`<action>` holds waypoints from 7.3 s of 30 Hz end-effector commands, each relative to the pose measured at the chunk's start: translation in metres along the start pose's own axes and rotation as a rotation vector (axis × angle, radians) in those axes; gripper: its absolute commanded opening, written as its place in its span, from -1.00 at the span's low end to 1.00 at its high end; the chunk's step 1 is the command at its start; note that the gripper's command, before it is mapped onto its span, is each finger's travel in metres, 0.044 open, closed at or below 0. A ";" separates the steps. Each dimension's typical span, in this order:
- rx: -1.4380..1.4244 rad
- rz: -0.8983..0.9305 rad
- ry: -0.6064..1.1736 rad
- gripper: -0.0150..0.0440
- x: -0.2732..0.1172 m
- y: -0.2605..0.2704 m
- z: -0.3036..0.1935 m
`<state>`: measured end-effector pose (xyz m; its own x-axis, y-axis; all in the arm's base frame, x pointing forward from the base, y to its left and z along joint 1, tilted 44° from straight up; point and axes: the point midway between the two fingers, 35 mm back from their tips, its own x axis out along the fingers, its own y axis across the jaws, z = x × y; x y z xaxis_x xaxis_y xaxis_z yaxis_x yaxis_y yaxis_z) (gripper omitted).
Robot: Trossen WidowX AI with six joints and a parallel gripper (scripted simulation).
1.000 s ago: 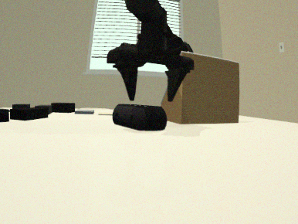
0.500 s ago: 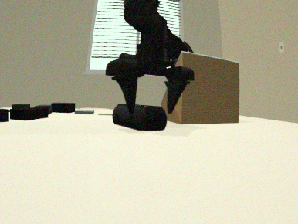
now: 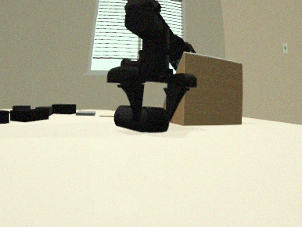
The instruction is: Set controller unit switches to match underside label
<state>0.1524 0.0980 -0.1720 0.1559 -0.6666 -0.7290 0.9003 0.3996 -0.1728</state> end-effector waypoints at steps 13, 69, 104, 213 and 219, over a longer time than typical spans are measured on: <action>-0.004 0.001 -0.001 0.62 -0.001 0.000 0.001; -0.005 0.001 -0.001 0.65 -0.043 0.000 0.017; -0.005 0.001 -0.001 0.65 -0.065 0.000 0.035; -0.005 -0.001 -0.005 0.65 -0.107 0.000 0.109; -0.006 -0.001 -0.005 0.65 -0.108 0.000 0.114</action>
<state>0.1796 0.1015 -0.0211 0.1485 -0.6613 -0.7352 0.9003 0.3980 -0.1761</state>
